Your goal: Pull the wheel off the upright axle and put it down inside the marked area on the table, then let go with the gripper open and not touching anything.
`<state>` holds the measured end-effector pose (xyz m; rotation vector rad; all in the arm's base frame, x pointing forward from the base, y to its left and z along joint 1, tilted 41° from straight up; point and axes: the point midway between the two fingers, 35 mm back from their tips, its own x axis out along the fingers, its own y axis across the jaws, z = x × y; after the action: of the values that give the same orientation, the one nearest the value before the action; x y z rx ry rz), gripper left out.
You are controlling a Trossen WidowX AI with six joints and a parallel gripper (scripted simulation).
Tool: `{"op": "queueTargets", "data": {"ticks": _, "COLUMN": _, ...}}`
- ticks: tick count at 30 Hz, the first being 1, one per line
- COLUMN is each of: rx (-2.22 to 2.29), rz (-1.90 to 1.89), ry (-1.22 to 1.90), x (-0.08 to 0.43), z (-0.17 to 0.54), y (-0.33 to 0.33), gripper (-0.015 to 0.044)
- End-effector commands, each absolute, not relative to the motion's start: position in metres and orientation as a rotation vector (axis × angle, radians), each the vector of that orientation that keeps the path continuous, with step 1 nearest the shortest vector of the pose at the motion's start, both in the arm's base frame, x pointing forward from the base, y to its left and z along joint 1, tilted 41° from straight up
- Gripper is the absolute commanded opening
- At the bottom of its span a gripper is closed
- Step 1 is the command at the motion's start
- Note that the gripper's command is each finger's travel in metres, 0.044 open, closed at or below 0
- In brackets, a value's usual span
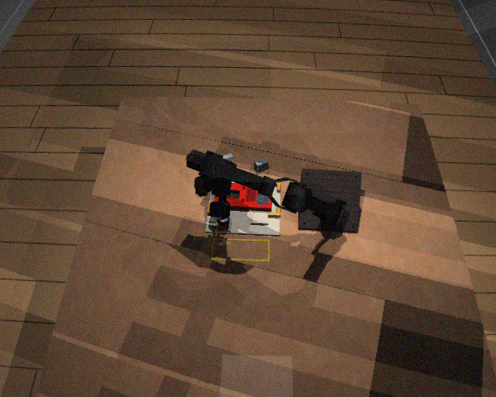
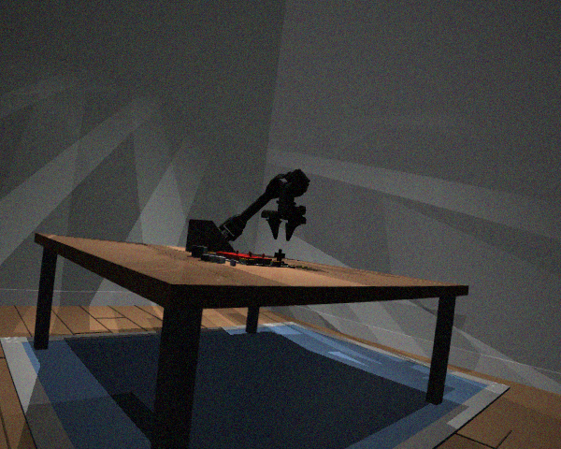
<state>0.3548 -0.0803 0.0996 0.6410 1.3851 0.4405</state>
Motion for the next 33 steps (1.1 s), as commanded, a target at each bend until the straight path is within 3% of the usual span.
{"op": "queueTargets", "data": {"ticks": 1, "rx": 0.65, "rz": 0.444, "ry": 1.391, "x": 0.357, "z": 0.084, "y": -0.065, "gripper": 0.03}}
{"op": "queueTargets", "data": {"ticks": 12, "rx": 0.652, "rz": 0.446, "ry": 1.39, "x": 0.361, "z": 0.056, "y": -0.041, "gripper": 0.03}}
{"op": "queueTargets", "data": {"ticks": 16, "rx": 0.642, "rz": 0.451, "ry": 1.393, "x": 0.361, "z": 0.059, "y": -0.042, "gripper": 0.0195}}
{"op": "queueTargets", "data": {"ticks": 24, "rx": 0.642, "rz": 0.451, "ry": 1.393, "x": 0.361, "z": 0.059, "y": -0.042, "gripper": 0.0142}}
{"op": "queueTargets", "data": {"ticks": 29, "rx": 0.642, "rz": 0.45, "ry": 1.393, "x": 0.361, "z": 0.06, "y": -0.042, "gripper": 0.001}}
{"op": "queueTargets", "data": {"ticks": 33, "rx": 0.642, "rz": 0.45, "ry": 1.393, "x": 0.361, "z": 0.061, "y": -0.043, "gripper": 0.0}}
